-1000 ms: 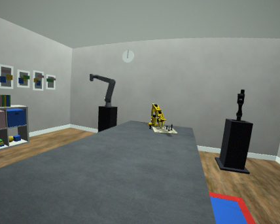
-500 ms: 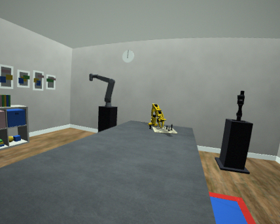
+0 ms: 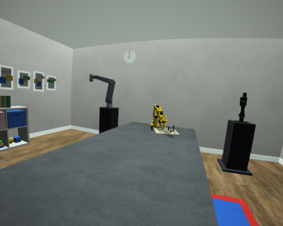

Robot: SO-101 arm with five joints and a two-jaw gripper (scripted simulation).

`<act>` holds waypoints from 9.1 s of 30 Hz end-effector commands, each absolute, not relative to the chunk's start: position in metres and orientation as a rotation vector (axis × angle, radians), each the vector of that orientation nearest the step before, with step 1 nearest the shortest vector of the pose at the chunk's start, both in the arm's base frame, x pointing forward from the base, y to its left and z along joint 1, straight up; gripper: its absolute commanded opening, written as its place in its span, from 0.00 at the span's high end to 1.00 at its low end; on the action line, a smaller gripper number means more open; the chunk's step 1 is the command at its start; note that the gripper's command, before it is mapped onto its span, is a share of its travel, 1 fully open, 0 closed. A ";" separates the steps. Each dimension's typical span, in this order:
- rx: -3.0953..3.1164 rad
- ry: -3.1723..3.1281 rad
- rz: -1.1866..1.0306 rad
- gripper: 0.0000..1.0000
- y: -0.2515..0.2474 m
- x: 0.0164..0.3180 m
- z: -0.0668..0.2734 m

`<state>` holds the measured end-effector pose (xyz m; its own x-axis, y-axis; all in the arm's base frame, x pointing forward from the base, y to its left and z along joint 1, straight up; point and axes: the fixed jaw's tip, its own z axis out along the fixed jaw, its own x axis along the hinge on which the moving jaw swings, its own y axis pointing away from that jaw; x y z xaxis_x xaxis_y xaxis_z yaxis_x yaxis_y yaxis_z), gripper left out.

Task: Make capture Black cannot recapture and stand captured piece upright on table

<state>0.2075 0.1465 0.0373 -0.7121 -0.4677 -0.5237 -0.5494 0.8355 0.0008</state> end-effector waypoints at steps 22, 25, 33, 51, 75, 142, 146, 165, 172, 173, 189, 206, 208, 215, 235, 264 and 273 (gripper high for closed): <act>-0.743 2.497 0.202 1.00 0.142 0.209 0.058; -0.743 2.497 0.202 1.00 0.142 0.209 0.066; -0.743 2.497 0.202 1.00 0.142 0.208 0.083; -0.743 2.496 0.202 1.00 0.141 0.208 0.107; -0.689 2.506 0.189 1.00 0.151 0.245 0.109; -0.710 2.501 0.195 1.00 0.157 0.244 0.081; -0.710 2.501 0.195 1.00 0.157 0.244 0.076; -0.710 2.501 0.195 1.00 0.157 0.245 0.050; -0.710 2.501 0.195 1.00 0.157 0.245 0.048; -0.710 2.501 0.195 1.00 0.157 0.245 0.048; -0.721 2.499 0.198 1.00 0.157 0.240 0.041; -0.724 2.498 0.199 1.00 0.158 0.241 0.047; -0.724 2.498 0.199 1.00 0.158 0.241 0.048; -0.724 2.497 0.199 1.00 0.160 0.244 0.053; -0.724 2.498 0.199 1.00 0.160 0.244 0.049; -0.724 2.498 0.199 1.00 0.157 0.240 0.033; -0.724 2.498 0.199 0.97 0.157 0.240 0.033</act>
<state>0.2437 0.1565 0.0380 -0.7192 -0.4404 -0.5375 -0.5206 0.8538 -0.0029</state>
